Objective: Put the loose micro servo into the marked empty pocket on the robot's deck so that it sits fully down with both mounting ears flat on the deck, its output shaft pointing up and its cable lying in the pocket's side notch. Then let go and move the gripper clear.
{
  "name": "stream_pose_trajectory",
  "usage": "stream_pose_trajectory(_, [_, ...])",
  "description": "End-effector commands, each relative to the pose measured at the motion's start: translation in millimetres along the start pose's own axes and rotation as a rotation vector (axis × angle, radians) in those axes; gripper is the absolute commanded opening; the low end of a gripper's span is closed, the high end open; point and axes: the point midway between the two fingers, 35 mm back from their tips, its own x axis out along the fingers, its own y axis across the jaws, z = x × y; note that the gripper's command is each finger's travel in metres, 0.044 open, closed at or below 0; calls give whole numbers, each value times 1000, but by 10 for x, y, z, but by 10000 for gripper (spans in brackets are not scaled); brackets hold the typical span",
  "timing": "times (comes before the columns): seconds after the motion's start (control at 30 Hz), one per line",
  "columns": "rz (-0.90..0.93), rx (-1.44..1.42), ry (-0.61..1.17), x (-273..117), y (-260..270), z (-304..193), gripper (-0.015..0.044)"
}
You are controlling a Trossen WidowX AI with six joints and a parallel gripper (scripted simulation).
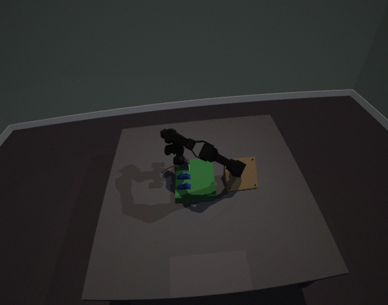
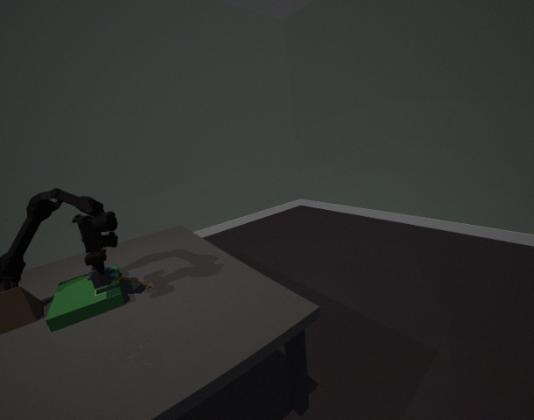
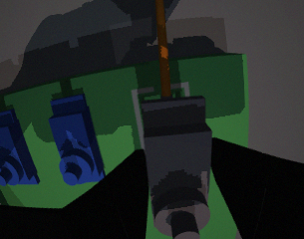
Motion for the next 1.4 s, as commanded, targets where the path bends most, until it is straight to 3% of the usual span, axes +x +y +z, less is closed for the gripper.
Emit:
stream_pose_trajectory(0.0, [5,6,-1,72,1,-3,0])
stream_pose_trajectory(1.37, [5,-55,-2,159,11,3,0])
